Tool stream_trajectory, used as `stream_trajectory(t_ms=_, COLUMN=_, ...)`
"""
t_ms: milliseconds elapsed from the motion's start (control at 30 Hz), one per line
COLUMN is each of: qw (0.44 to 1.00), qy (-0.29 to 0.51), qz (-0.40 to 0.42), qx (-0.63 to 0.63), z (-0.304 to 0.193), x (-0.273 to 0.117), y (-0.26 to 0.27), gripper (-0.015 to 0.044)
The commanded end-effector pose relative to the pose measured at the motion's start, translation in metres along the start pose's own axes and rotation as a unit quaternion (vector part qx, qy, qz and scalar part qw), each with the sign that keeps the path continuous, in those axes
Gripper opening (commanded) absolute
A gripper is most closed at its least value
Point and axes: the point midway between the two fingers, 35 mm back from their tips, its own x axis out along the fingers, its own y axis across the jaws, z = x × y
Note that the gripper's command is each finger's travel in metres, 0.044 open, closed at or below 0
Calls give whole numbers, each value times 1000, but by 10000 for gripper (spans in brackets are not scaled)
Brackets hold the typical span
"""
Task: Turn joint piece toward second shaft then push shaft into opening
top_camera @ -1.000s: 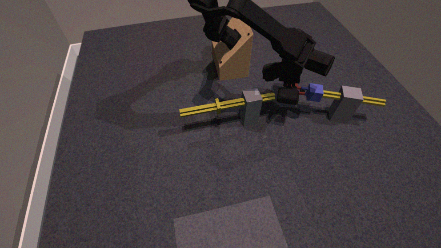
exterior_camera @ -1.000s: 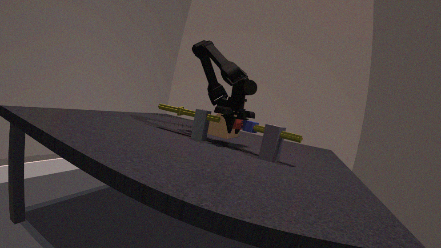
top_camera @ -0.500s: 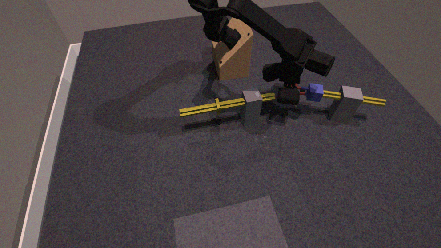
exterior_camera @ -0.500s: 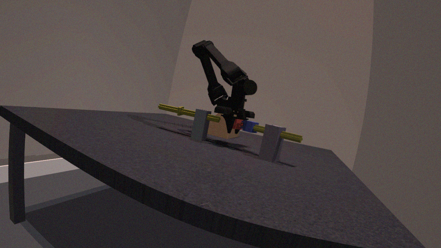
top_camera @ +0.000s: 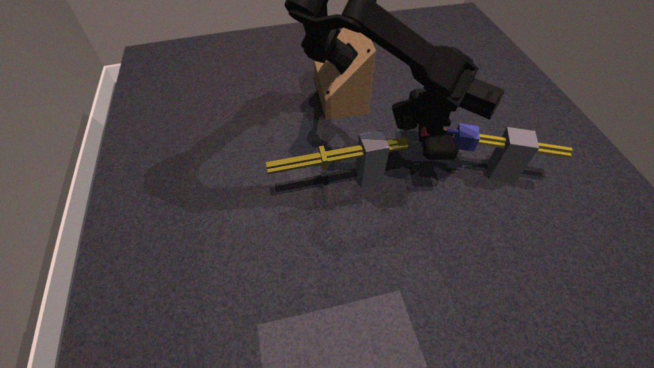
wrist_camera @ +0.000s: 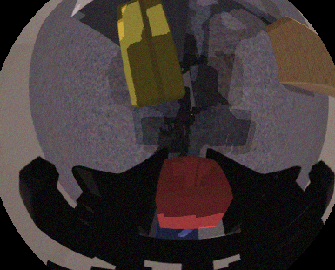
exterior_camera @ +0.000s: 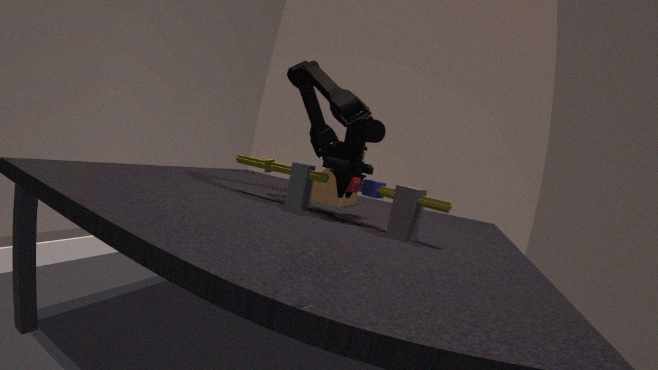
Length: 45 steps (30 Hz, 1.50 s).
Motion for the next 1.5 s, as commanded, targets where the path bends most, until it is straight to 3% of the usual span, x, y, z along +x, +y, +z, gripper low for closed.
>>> stream_trajectory(t_ms=0, qw=999, qy=-9, qz=1, qx=-34, z=0, x=-1, y=3, gripper=0)
stream_trajectory(t_ms=200, qw=996, qy=-24, qz=3, qx=-89, z=-1, x=-2, y=9, gripper=0)
stream_trajectory(t_ms=800, qw=996, qy=-24, qz=2, qx=-90, z=0, x=-2, y=8, gripper=0)
stream_trajectory(t_ms=967, qw=996, qy=-24, qz=2, qx=-90, z=0, x=-2, y=8, gripper=131)
stream_trajectory(t_ms=1067, qw=996, qy=-24, qz=2, qx=-90, z=0, x=-2, y=8, gripper=147)
stream_trajectory(t_ms=1433, qw=996, qy=-24, qz=2, qx=-90, z=0, x=-2, y=8, gripper=436)
stream_trajectory(t_ms=1467, qw=996, qy=-24, qz=2, qx=-90, z=0, x=-2, y=8, gripper=440)
